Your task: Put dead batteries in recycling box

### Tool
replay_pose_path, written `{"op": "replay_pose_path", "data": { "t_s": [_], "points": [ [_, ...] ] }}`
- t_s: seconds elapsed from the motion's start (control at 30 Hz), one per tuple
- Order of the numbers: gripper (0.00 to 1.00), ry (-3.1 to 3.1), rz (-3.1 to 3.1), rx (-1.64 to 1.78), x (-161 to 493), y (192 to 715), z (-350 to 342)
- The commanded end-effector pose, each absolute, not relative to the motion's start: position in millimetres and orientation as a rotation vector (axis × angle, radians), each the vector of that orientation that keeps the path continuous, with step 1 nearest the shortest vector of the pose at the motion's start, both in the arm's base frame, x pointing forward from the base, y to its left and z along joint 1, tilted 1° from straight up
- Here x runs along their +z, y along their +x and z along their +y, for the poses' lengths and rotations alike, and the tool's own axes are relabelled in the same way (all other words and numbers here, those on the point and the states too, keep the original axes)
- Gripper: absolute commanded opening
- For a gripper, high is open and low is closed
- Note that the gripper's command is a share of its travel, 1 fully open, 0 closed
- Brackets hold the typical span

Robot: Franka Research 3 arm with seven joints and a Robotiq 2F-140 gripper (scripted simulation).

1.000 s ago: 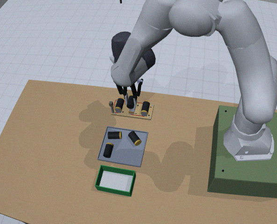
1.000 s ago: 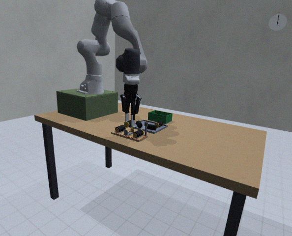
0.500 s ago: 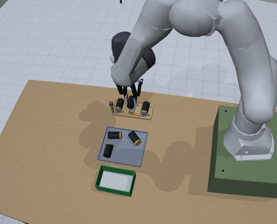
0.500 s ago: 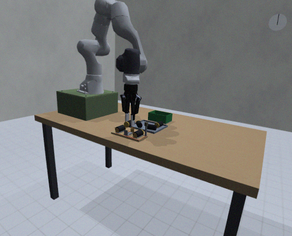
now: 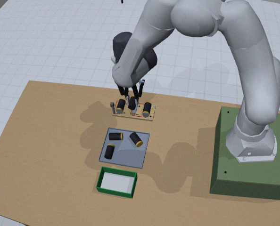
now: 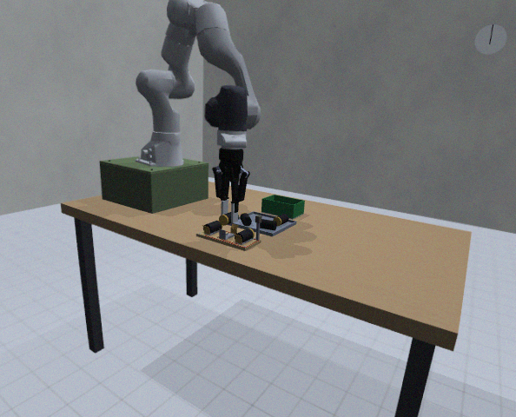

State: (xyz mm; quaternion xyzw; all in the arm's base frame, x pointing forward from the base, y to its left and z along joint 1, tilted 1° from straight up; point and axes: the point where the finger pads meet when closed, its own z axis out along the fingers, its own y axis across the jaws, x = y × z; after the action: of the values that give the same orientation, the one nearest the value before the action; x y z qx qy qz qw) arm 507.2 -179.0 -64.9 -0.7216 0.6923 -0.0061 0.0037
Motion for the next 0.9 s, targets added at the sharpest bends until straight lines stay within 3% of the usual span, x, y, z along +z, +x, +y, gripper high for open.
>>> {"op": "replay_pose_path", "data": {
  "t_s": [0.0, 0.87],
  "points": [
    [0.16, -2.255, 2.174, -0.025, -63.6, 508.2, -179.3],
    [0.16, -2.255, 2.174, -0.025, -77.1, 508.4, -179.4]
  ]
}}
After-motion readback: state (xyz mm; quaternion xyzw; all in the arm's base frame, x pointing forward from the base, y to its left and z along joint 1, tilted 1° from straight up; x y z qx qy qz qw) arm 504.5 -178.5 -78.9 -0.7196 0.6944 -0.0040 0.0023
